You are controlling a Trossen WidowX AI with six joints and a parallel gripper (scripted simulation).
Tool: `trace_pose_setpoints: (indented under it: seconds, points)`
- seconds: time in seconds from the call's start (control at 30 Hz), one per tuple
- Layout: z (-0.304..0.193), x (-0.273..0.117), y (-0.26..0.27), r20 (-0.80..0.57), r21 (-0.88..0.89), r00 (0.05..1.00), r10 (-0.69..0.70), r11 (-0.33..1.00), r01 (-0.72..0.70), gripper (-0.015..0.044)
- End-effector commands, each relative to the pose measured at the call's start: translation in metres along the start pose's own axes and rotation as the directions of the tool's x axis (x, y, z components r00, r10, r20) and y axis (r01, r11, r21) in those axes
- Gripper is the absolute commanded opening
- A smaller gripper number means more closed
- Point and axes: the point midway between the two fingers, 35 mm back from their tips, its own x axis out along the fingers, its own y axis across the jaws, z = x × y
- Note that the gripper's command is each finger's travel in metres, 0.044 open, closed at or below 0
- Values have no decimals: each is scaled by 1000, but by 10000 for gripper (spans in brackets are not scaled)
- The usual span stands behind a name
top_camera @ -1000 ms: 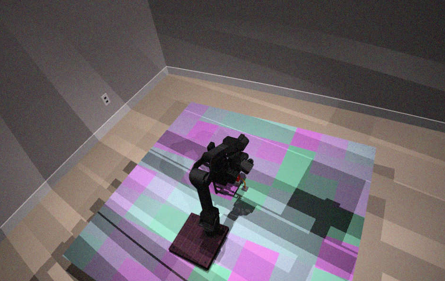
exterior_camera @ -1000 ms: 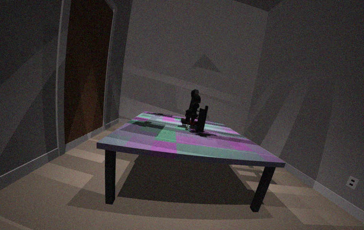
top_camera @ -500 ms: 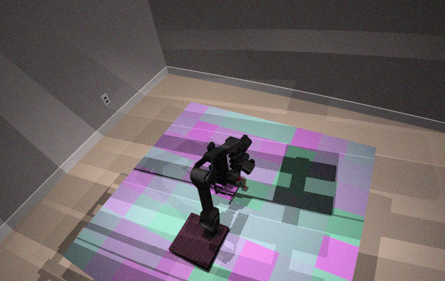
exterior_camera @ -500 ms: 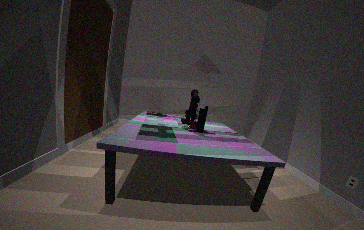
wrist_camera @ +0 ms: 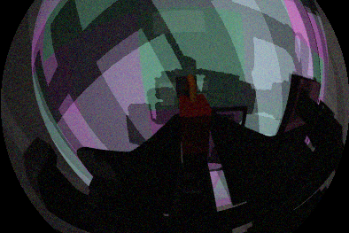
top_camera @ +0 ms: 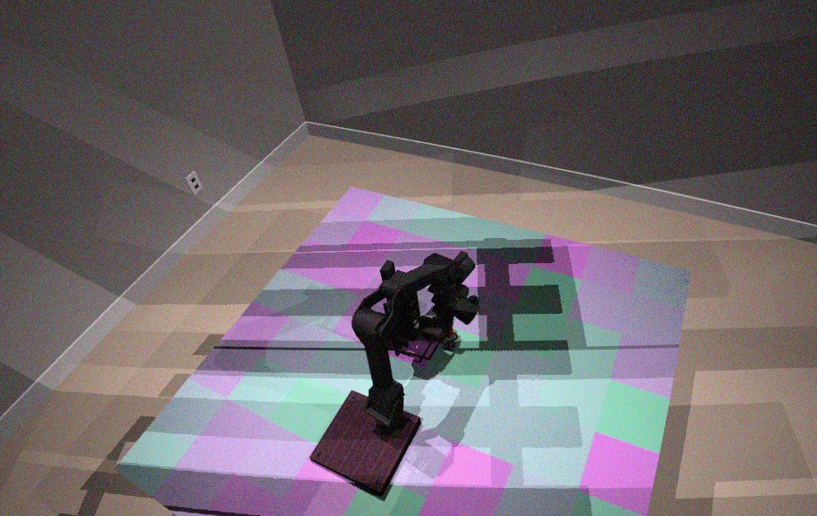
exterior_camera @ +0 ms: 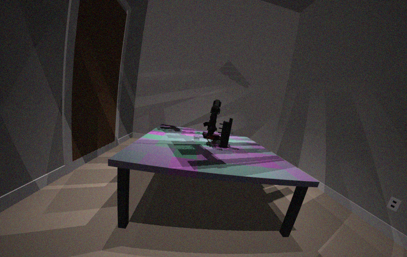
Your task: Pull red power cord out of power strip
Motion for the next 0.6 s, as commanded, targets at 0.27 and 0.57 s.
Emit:
trace_pose_setpoints:
  seconds: [0.27,0.57]
  points:
    - [0,0,0,14,22,1000,3,1000,-3,236]
    - [31,-7,1,17,21,1000,3,1000,-3,440]
